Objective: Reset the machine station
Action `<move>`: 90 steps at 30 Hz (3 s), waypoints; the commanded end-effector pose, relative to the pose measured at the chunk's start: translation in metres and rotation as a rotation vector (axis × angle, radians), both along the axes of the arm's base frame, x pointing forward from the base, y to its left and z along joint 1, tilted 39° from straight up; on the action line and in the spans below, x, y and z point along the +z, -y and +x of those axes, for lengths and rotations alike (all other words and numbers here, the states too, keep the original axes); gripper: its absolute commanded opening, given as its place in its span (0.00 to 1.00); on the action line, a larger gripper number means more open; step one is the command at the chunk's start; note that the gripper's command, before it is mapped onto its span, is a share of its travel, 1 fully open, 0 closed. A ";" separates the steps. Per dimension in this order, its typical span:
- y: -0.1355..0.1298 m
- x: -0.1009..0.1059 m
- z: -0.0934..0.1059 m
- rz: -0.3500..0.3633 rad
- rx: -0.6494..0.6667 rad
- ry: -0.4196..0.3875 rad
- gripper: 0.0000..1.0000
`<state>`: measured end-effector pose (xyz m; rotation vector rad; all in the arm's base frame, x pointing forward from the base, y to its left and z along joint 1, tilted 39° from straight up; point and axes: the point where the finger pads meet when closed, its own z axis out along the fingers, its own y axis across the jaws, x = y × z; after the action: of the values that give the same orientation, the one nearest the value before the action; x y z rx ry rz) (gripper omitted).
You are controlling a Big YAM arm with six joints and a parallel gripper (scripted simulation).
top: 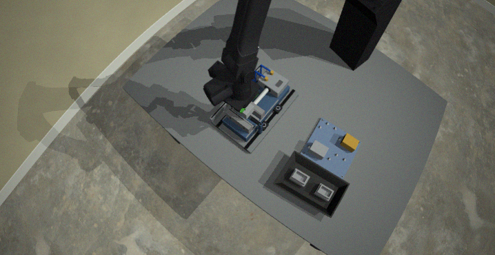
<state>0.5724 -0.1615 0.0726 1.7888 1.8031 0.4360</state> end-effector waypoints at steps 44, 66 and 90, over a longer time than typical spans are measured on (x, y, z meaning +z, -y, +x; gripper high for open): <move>-0.005 0.025 0.015 -0.013 0.010 0.054 0.00; -0.005 0.018 0.015 -0.010 0.010 0.044 0.00; -0.005 0.014 0.014 -0.009 0.011 0.040 0.00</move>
<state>0.5744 -0.1621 0.0718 1.7861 1.8005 0.4380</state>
